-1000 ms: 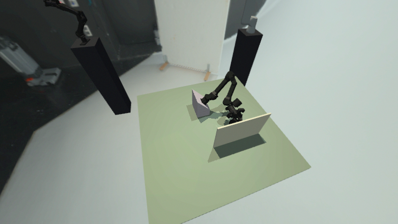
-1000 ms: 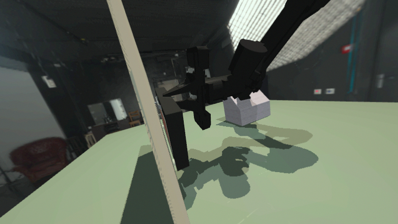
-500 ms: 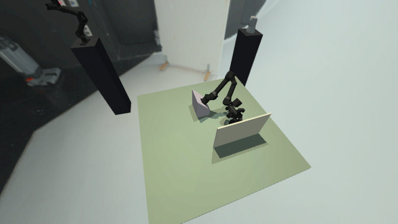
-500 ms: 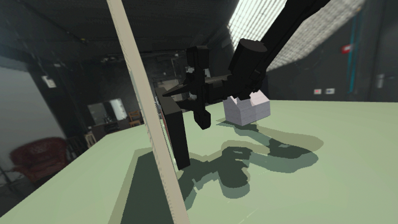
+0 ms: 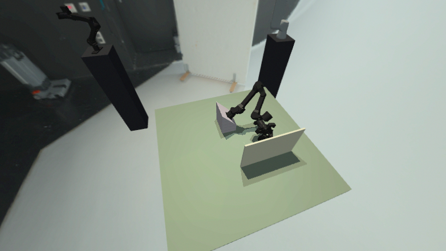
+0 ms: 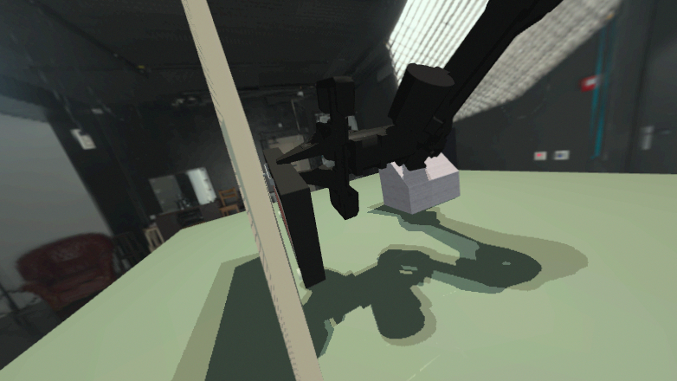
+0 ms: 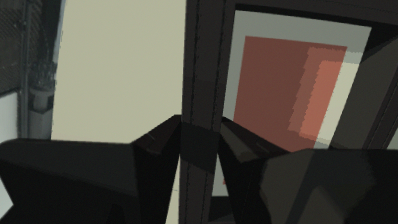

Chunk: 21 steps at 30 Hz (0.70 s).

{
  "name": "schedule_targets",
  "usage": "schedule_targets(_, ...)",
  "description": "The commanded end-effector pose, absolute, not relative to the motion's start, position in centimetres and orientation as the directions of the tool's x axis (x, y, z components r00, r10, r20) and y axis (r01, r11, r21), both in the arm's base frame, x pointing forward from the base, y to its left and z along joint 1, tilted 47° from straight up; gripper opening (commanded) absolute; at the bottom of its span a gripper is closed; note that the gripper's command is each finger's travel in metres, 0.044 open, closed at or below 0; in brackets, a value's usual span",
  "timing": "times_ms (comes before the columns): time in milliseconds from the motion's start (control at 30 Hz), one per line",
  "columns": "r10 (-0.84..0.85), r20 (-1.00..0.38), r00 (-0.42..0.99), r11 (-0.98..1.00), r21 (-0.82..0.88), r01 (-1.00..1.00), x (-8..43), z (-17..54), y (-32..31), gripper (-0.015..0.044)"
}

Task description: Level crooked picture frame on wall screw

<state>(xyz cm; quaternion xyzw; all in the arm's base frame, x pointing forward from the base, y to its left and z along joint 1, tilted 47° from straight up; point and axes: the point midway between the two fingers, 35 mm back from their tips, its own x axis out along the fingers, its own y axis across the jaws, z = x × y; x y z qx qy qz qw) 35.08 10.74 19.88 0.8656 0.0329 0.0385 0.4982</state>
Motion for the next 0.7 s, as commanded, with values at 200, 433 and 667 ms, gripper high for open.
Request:
schedule_targets(200,0.092,0.040,0.995,-0.507,0.862,0.012,35.08,20.24,10.51,0.0000)
schedule_targets(433,0.092,0.040,0.995,-0.507,0.862,0.012,35.09,20.31,10.47,0.0000)
schedule_targets(667,0.092,0.040,0.995,-0.507,0.862,0.012,35.09,20.39,10.43,0.0000)
